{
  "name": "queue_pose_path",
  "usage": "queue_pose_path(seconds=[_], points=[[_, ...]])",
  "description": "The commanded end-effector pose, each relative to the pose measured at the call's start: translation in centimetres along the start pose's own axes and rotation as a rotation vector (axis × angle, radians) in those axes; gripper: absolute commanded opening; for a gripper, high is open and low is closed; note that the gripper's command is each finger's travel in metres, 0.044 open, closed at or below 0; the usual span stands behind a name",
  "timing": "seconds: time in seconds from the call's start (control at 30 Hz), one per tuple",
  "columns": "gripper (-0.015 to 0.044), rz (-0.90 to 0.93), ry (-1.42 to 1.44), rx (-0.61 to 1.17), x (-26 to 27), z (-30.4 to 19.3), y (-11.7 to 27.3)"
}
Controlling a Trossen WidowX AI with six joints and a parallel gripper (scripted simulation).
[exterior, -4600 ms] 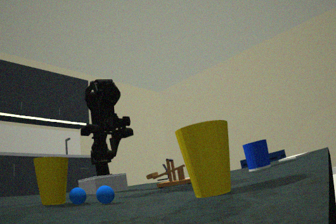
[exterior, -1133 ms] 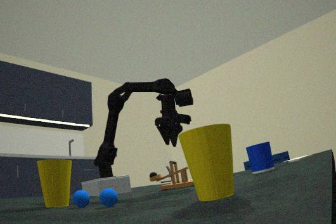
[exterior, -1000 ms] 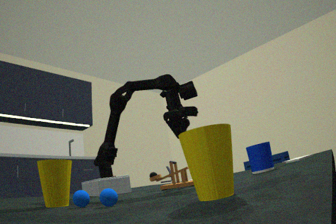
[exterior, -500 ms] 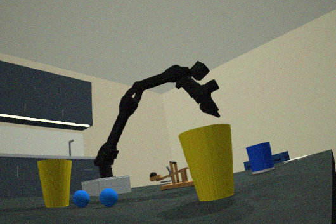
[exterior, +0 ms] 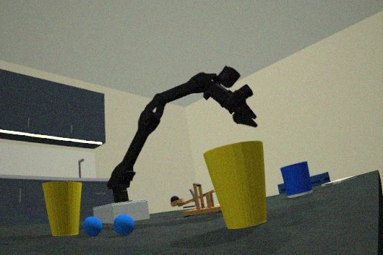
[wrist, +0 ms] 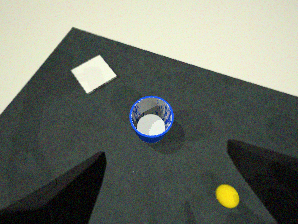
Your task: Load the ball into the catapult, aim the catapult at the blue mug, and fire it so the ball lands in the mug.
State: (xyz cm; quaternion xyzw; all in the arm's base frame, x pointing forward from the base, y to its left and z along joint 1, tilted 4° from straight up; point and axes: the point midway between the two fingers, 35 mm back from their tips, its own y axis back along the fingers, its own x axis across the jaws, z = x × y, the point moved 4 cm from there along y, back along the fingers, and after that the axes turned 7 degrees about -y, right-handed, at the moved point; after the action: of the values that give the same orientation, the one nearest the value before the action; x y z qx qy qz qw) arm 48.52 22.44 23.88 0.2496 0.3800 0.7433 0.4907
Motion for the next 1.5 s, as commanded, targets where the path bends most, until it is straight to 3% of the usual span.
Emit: queue_pose_path(seconds=[0.0, 0.23, 0.8, 1.17, 1.47], points=[[0.0440, -0.004, 0.003, -0.013, -0.1, 0.3, 0.2], [0.0440, -0.004, 0.003, -0.012, -0.5, 0.3, 0.5], [0.0000, -0.004, 0.003, -0.012, -0.5, 0.3, 0.5], [0.0000, -0.005, 0.007, -0.006, -0.3, 0.2, 0.4], [0.0000, -0.029, 0.114, 0.127, 2.7, -3.5, -0.3]])
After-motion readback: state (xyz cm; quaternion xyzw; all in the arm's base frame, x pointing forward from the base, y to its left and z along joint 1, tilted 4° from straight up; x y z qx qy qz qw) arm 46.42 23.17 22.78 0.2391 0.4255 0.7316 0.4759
